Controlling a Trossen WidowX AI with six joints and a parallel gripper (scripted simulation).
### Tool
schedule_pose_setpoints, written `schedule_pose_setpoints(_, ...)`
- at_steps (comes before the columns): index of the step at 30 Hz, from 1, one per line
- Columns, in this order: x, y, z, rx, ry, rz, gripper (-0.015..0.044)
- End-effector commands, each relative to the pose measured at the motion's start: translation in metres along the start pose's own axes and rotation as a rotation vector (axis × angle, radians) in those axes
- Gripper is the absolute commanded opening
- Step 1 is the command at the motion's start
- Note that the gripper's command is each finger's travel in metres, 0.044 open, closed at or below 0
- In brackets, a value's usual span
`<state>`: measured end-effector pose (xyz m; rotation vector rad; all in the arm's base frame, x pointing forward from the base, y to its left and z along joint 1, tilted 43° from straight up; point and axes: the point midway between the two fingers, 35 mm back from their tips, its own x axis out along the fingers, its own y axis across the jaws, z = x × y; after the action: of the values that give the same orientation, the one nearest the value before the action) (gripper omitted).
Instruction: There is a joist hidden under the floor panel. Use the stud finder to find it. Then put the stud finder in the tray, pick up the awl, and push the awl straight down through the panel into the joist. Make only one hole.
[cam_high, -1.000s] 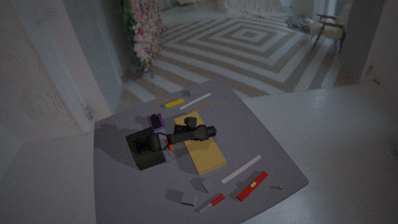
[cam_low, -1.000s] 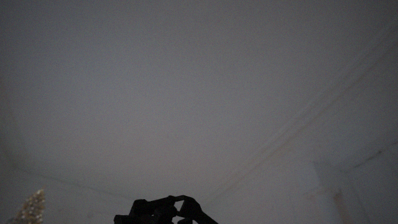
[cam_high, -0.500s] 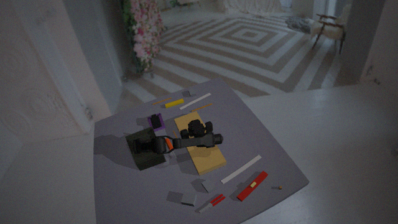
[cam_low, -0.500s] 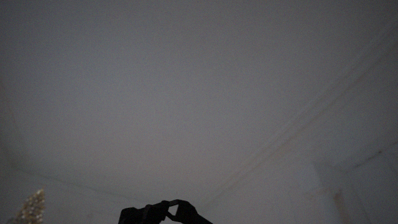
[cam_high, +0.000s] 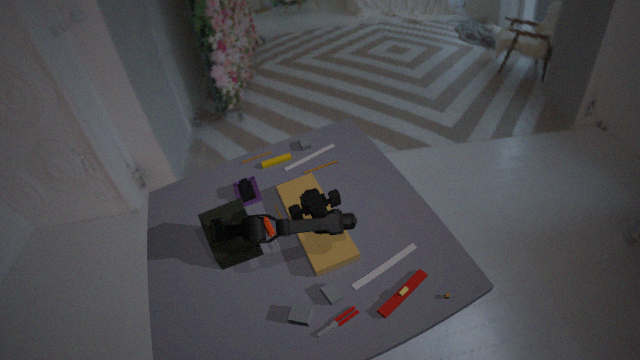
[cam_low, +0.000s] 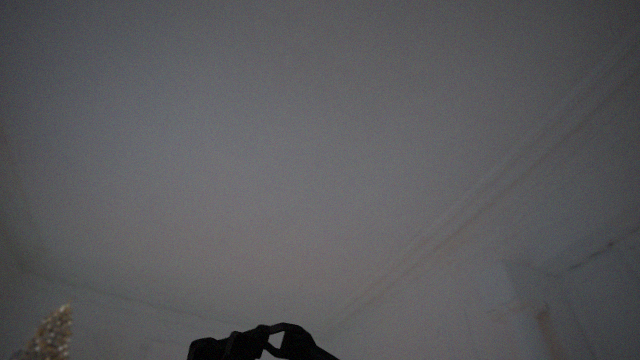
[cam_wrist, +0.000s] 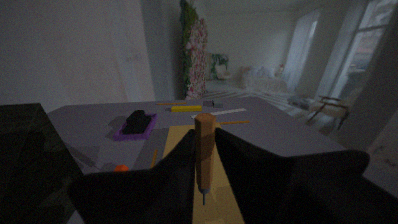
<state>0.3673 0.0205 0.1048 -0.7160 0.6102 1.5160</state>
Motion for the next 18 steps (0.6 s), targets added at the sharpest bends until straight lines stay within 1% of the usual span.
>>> schedule_pose_setpoints(1,0.001,0.000,-0.004,-0.002,-0.008,0.000,0.0000)
schedule_pose_setpoints(18,0.003,-0.001,-0.025,-0.001,-0.007,0.000,0.0000)
